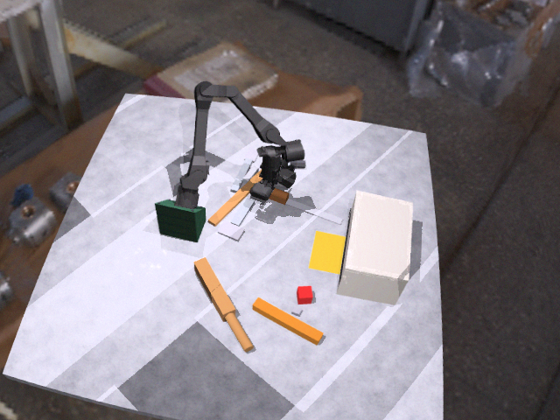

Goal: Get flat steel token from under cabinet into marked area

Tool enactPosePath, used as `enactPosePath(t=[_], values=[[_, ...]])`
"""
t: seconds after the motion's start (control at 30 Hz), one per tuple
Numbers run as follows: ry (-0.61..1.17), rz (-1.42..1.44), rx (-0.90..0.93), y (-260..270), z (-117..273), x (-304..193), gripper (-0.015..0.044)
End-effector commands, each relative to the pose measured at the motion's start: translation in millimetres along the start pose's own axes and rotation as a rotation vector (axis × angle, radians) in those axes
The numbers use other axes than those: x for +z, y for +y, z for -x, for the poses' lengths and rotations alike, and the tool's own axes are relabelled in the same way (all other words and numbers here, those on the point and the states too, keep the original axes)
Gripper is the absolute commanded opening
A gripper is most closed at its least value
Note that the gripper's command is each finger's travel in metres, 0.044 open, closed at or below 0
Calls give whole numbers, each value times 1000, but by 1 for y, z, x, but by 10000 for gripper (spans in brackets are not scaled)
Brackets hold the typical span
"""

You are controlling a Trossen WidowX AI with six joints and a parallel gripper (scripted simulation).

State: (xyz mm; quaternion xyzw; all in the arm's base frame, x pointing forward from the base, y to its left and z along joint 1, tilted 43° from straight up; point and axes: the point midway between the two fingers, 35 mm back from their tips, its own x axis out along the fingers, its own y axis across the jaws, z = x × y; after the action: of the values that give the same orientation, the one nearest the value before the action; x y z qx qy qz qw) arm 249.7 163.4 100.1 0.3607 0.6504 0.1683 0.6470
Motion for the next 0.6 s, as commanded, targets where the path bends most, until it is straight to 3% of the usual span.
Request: enactPosePath(t=[0.0,0.17,0.57], values=[[1,4,6,1,0,0,112],[1,4,6,1,0,0,0],[1,-7,-3,-5,22,-6,0]])
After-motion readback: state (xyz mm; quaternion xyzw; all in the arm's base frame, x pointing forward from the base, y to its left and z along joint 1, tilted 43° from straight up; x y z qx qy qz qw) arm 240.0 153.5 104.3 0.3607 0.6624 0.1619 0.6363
